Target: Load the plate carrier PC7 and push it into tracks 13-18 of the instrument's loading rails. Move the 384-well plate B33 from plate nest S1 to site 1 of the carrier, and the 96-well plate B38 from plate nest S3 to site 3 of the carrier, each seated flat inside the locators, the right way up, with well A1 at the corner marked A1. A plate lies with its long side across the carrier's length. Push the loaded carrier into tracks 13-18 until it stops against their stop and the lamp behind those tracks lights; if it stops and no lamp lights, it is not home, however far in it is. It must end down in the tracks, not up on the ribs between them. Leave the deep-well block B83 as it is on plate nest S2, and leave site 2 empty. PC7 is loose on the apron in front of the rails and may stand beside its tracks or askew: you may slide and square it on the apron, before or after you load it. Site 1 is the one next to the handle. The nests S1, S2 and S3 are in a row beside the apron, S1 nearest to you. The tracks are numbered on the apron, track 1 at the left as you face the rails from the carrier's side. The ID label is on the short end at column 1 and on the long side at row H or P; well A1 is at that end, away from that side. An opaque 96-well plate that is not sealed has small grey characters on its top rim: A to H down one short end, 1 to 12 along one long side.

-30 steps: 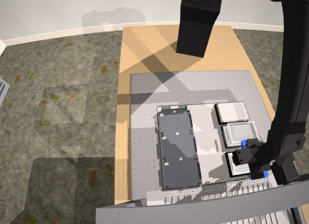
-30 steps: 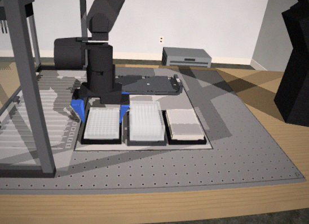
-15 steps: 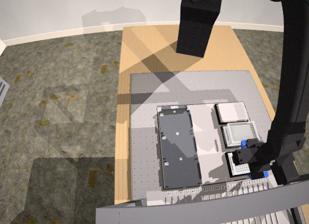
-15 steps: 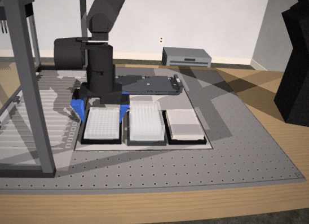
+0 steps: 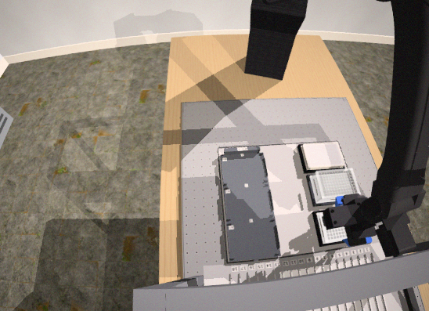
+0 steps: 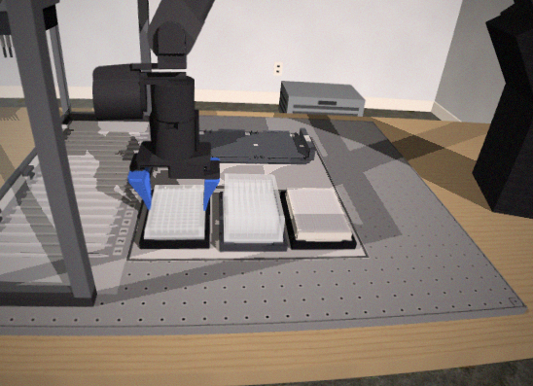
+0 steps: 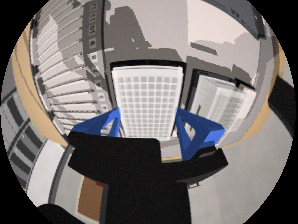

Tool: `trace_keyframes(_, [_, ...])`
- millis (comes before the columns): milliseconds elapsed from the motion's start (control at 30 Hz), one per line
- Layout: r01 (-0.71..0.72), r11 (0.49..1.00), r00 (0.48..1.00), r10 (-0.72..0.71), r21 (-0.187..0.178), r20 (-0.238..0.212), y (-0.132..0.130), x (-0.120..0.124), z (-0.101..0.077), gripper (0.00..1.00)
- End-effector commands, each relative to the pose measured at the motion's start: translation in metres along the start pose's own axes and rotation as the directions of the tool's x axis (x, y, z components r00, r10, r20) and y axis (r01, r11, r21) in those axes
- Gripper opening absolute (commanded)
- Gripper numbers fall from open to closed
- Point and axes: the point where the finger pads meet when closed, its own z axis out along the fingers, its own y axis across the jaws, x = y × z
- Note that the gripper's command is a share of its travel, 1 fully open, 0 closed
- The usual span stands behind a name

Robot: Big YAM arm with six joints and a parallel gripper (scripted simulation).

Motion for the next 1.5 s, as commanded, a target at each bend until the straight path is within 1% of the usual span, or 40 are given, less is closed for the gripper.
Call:
trace_keyframes(0, [-0.006, 0.999, 1.0, 0.006, -0.032, -0.003, 0.018, 0.002, -0.01, 0.0])
trace_keyframes(400, [-0.006, 0.999, 1.0, 0.006, -0.032, -0.003, 0.018, 0.002, -0.01, 0.0])
trace_keyframes(433, [-0.011, 0.999, 1.0, 0.011, -0.042, -0.006, 0.027, 0.005, -0.019, 0.0])
trace_keyframes(467, [-0.014, 0.998, 1.0, 0.013, -0.057, -0.011, 0.032, 0.008, -0.032, 0.0])
trace_keyframes(533, [-0.004, 1.0, 1.0, 0.003, -0.029, -0.008, 0.014, 0.009, -0.032, 0.0])
trace_keyframes(767, [-0.004, 1.0, 1.0, 0.004, -0.029, -0.008, 0.012, 0.009, -0.051, 0.0])
trace_keyframes(833, [-0.004, 1.0, 1.0, 0.004, -0.029, -0.008, 0.012, 0.009, -0.051, 0.0])
trace_keyframes(1333, [-0.004, 1.0, 1.0, 0.004, -0.029, -0.009, 0.009, 0.009, -0.09, 0.0])
trace_keyframes(1400, [-0.004, 1.0, 1.0, 0.004, -0.029, -0.009, 0.009, 0.009, -0.09, 0.0])
trace_keyframes(1467, [-0.004, 1.0, 1.0, 0.004, -0.029, -0.009, 0.009, 0.009, -0.096, 0.0])
